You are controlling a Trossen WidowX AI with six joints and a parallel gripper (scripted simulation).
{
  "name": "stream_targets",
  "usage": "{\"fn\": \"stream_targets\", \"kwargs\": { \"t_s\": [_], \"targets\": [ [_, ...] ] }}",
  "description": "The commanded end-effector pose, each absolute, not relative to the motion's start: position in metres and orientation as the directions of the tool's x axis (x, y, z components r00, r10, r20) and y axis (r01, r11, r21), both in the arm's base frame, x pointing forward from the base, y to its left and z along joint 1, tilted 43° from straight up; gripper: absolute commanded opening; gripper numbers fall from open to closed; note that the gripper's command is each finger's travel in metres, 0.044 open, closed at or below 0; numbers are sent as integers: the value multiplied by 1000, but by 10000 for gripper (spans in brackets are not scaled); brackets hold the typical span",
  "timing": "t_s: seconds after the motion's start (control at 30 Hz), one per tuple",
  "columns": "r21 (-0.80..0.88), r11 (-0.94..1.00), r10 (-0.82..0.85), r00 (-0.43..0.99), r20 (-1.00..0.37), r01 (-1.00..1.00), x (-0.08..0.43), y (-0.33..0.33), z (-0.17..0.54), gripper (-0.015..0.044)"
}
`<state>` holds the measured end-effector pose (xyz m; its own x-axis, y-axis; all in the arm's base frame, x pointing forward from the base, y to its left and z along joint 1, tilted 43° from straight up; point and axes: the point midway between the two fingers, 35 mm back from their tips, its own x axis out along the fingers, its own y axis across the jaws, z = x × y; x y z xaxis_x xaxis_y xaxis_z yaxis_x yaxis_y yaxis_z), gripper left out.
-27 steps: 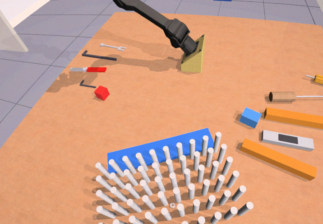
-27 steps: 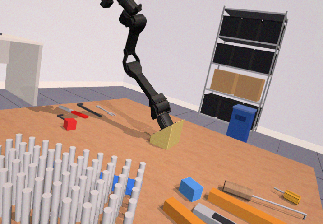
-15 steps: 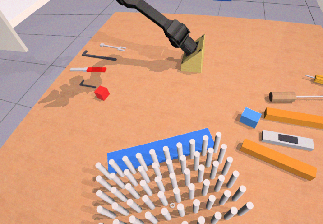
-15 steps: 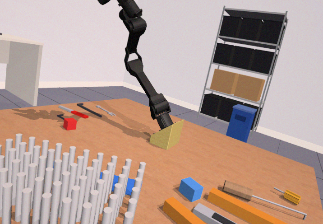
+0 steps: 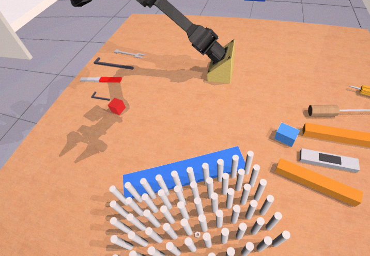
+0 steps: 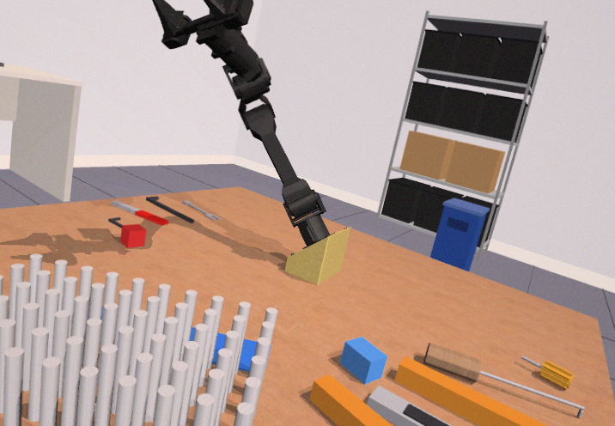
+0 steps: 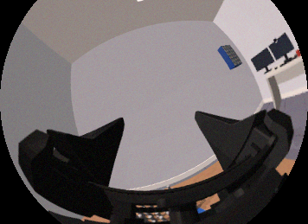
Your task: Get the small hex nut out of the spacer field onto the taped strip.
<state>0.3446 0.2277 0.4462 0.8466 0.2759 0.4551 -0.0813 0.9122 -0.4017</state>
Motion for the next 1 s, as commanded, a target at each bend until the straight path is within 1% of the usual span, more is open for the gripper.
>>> {"fn": "stream_targets", "kwargs": {
  "t_s": [0.0,0.17,0.33,0.47,0.63,0.7,0.97],
  "targets": [
    [-438,891,274,913,303,-122,374,215,389,440],
    [-441,882,231,968,101,-165,401,185,317,440],
    [-409,893,160,982,-104,-189,413,148,247,440],
    [-373,906,96,957,-274,-198,412,115,188,440],
    [-315,930,18,880,-475,-189,395,74,120,440],
    [-306,934,8,866,-500,-186,392,69,111,440],
    [-306,934,8,866,-500,-186,392,69,111,440]
  ]
}}
